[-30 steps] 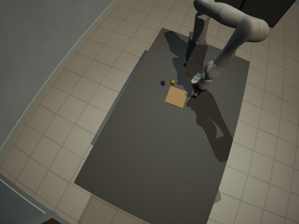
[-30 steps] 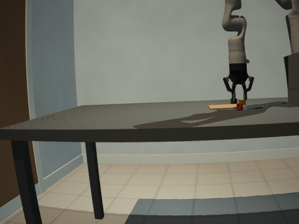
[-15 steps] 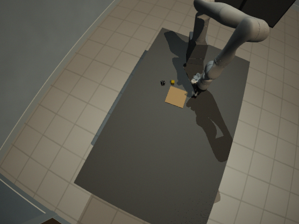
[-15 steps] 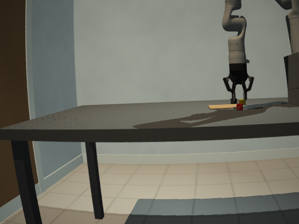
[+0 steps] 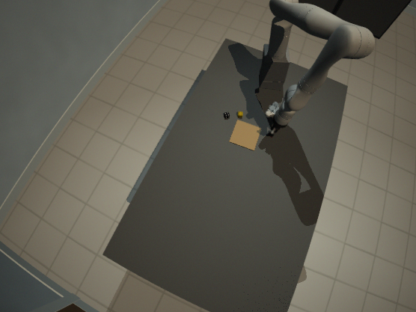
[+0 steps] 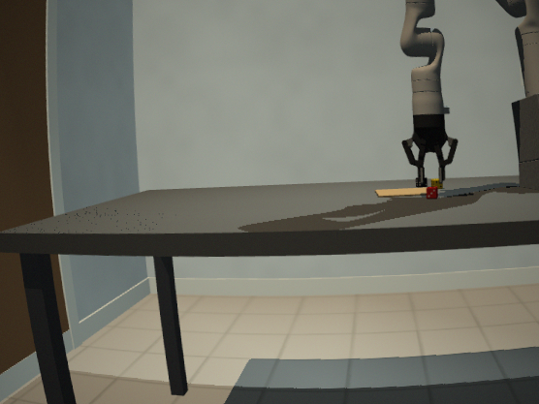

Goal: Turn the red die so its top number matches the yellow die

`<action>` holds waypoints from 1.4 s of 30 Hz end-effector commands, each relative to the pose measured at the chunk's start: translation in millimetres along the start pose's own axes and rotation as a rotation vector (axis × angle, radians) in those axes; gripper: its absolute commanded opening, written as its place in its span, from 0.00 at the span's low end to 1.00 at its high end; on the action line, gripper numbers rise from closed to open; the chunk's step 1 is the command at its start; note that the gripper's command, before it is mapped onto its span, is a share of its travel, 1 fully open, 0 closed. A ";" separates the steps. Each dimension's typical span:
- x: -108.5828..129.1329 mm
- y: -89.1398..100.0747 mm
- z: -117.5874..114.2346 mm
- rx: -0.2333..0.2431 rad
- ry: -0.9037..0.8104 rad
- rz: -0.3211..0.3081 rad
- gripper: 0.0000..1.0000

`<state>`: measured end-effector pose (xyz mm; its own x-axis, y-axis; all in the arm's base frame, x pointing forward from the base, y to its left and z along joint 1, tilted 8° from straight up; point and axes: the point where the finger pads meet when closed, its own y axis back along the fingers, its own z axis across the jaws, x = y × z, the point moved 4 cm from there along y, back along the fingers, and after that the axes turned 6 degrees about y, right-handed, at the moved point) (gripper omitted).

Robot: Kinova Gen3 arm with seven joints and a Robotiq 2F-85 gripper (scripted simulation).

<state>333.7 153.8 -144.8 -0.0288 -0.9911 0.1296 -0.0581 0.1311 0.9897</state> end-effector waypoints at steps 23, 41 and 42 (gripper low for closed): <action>-0.2 -28.5 -0.2 0.001 0.001 0.000 0.41; -0.2 -30.3 -0.2 0.001 0.001 0.000 0.41; -0.2 -30.3 -0.2 0.001 0.001 0.000 0.41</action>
